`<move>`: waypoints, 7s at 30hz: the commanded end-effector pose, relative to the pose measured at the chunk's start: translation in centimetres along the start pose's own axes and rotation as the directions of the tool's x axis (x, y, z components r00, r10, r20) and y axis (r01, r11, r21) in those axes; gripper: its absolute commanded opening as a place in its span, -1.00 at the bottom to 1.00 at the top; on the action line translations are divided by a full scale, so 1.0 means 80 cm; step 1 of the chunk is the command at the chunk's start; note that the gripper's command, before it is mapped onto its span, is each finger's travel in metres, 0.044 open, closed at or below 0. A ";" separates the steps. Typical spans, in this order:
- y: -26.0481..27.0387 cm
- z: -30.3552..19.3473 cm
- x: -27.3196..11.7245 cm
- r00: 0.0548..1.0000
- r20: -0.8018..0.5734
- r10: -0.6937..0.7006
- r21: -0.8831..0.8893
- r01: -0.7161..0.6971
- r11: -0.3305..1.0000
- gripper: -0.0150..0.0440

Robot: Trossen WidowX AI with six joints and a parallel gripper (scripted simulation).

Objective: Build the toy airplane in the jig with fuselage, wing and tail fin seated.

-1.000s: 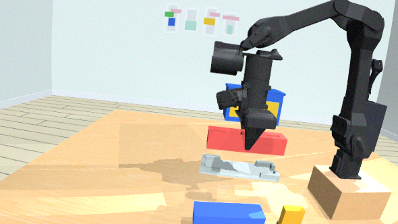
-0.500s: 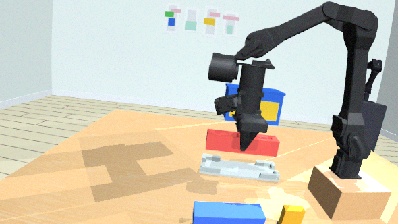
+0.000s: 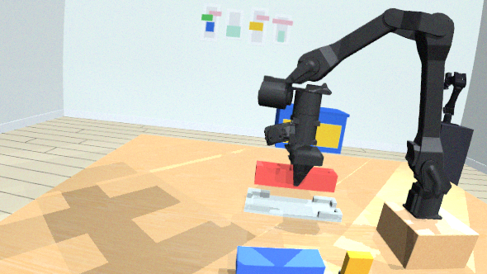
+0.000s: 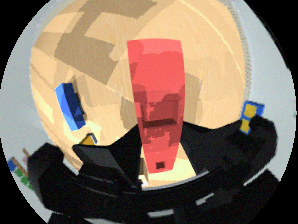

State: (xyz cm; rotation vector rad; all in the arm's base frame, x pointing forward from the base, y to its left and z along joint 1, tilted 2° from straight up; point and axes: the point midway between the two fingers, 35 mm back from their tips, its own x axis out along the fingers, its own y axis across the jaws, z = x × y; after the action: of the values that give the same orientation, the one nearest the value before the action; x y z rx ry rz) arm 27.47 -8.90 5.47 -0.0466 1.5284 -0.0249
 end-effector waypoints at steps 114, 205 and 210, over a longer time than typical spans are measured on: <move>0.030 0.040 -0.066 1.000 0.030 0.008 -0.130 -0.004 0.991 1.00; 0.294 0.055 0.059 1.000 -0.005 0.022 -0.070 -0.023 0.997 -0.49; 0.295 0.057 0.045 1.000 -0.004 0.023 -0.072 -0.023 0.997 -0.49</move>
State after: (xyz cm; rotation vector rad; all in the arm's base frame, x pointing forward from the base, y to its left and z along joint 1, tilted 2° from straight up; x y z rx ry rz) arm 31.70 14.48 0.15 -0.0893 1.5406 0.0503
